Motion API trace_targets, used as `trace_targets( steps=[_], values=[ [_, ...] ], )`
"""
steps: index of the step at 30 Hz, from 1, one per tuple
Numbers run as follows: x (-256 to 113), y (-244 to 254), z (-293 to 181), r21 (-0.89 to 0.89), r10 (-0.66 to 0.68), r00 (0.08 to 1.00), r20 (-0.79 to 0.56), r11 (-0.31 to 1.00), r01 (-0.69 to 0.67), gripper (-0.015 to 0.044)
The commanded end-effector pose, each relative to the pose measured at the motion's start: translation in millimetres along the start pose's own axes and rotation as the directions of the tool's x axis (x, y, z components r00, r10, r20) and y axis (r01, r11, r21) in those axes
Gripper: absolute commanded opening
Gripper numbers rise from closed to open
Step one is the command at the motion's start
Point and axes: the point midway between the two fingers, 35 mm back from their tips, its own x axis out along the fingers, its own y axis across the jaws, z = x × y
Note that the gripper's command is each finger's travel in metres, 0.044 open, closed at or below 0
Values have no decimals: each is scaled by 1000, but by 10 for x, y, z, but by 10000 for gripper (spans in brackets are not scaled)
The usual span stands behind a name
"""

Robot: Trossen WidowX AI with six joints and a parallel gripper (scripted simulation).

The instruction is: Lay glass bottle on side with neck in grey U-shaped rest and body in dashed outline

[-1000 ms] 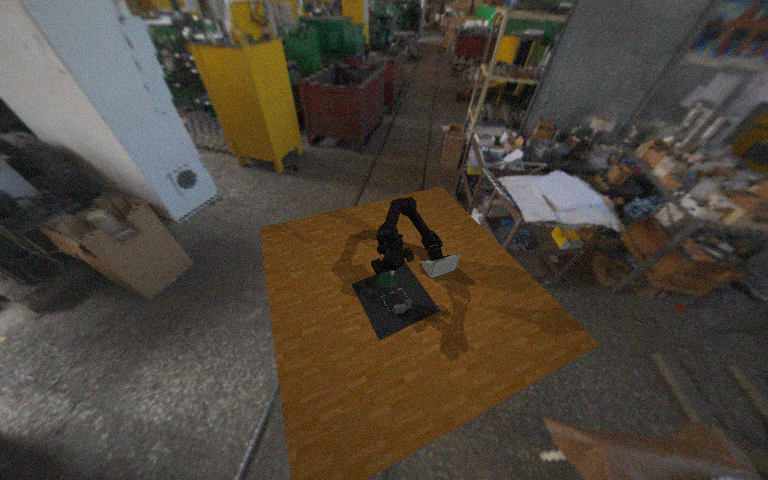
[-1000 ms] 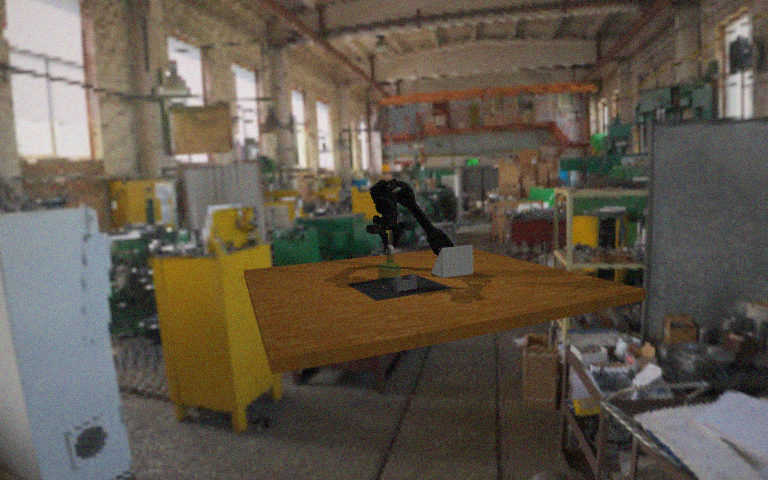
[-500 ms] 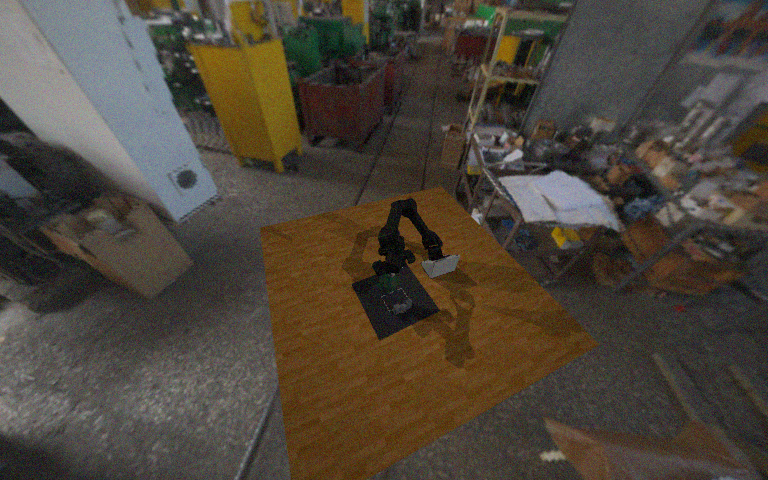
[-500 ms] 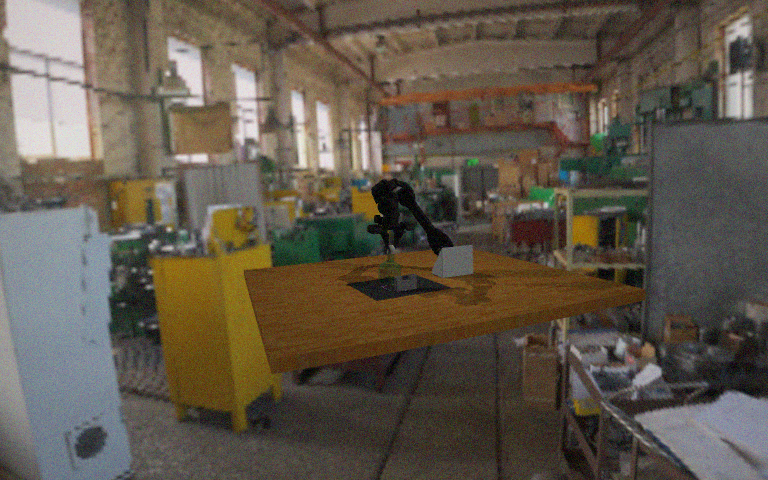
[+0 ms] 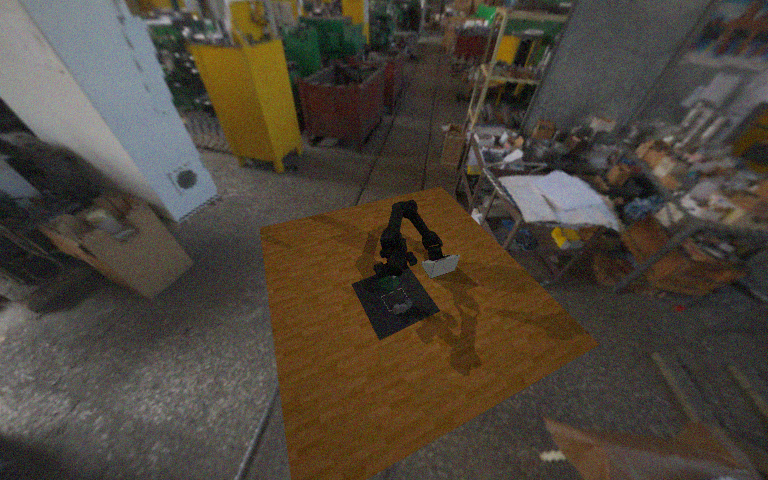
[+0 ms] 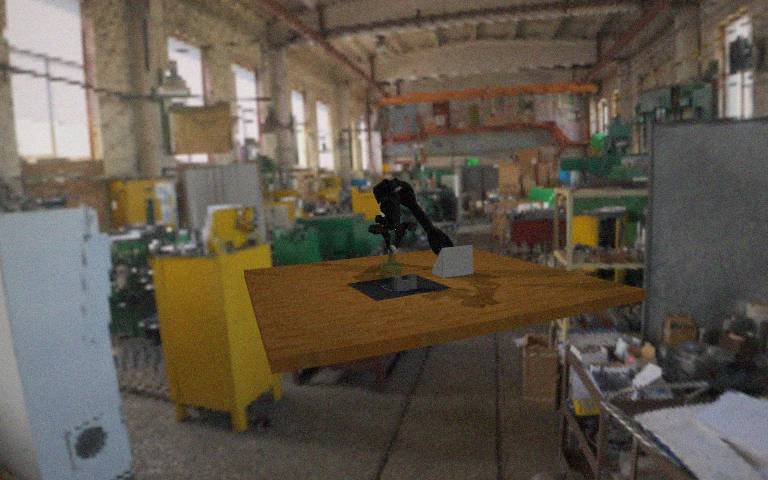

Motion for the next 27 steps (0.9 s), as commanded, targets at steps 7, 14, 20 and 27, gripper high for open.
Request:
trace_targets(
  steps=[7, 14, 20, 27],
  values=[
    [-12, -8, -158, 0, 2, 1000, 2, 1000, -2, 129],
    [-12, -9, -226, -2, 7, 1000, 8, 1000, -7, 129],
    [-10, -9, -284, -5, 11, 1000, 14, 1000, -11, 129],
    [-4, -10, -352, -8, 16, 1000, 21, 1000, -15, 129]
  ],
)
